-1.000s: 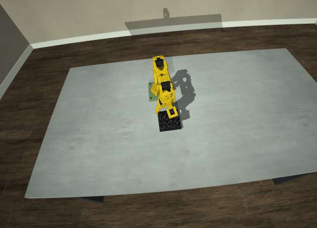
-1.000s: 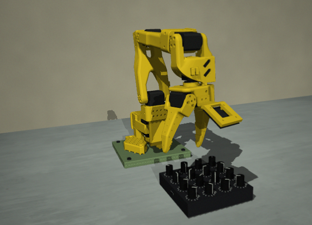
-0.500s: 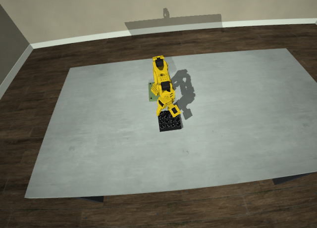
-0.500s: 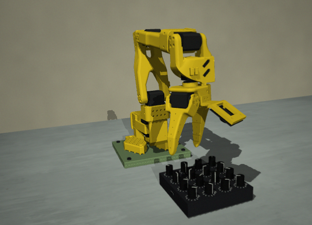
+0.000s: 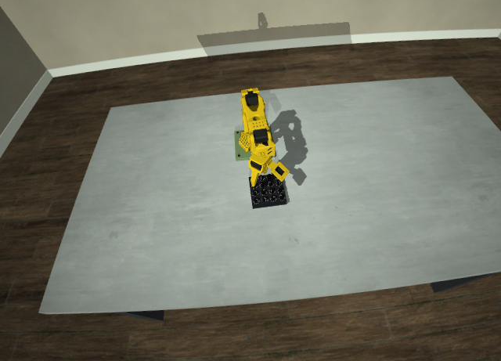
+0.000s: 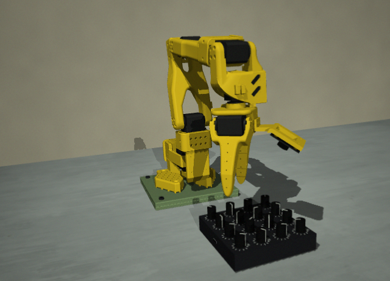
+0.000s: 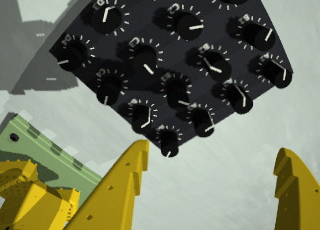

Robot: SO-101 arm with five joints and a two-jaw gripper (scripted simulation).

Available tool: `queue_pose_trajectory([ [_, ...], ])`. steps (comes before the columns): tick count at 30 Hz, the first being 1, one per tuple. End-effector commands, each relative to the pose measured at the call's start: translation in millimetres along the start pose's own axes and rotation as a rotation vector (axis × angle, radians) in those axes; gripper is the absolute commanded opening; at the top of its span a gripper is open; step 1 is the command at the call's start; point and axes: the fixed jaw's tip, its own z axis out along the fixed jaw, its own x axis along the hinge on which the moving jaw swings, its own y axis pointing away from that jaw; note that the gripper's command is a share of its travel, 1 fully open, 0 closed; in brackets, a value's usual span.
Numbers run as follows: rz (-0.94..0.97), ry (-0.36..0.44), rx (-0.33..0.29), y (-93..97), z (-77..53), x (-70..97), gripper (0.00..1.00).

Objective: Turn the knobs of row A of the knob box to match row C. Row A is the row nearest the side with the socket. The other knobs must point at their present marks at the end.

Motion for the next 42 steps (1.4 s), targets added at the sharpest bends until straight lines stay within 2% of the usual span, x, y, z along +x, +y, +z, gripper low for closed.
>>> queue_pose_trajectory([
  [1,-0.083,0.031,-0.036,3.1,4.8,6.9,0.34],
  [17,-0.612,0.021,-0.044,-1.2,4.8,13.7,0.29],
  [19,-0.612,0.021,-0.044,-1.2,4.8,13.7,0.29],
  [34,-1.205,0.007,-0.05,-8.1,4.8,19.9,0.25],
  [36,-1.205,0.007,-0.05,-8.1,4.8,19.9,0.25],
  [42,-1.446,0.001,-0.052,-11.1,4.9,21.7,0.23],
])
